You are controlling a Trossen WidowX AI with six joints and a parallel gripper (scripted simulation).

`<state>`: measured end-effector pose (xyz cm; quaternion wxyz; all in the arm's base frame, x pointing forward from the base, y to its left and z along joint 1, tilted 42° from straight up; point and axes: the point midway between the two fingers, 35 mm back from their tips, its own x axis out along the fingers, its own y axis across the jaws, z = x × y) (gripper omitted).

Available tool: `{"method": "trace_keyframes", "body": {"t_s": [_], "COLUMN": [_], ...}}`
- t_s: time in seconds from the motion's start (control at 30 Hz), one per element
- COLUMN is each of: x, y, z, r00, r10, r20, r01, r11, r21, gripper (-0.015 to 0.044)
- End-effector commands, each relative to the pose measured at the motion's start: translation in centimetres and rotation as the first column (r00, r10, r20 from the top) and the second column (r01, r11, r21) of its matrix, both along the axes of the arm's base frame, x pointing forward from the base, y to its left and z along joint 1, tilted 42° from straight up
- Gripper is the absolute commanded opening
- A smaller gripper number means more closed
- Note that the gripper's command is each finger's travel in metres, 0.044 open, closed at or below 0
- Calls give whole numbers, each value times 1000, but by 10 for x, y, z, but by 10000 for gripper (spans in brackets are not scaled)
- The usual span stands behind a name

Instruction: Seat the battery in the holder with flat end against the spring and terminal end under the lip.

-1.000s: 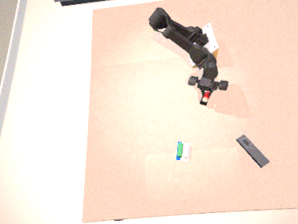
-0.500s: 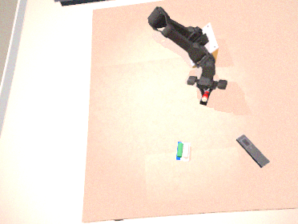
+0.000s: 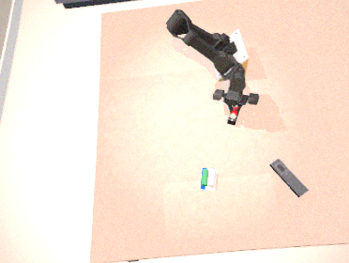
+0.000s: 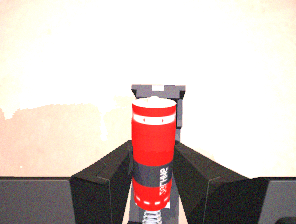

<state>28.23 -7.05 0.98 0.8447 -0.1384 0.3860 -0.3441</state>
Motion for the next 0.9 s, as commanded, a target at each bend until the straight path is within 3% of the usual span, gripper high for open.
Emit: {"method": "trace_keyframes", "body": {"t_s": [0.0, 0.87], "x": [-6, -13], "y": [1, 3], "z": [-3, -6], "r00": [1000, 1000], "r10": [1, 8], "r20": [-9, -22], "r01": [-1, -8], "r11": [1000, 1000], "r21": [2, 26], "gripper": [86, 86]}}
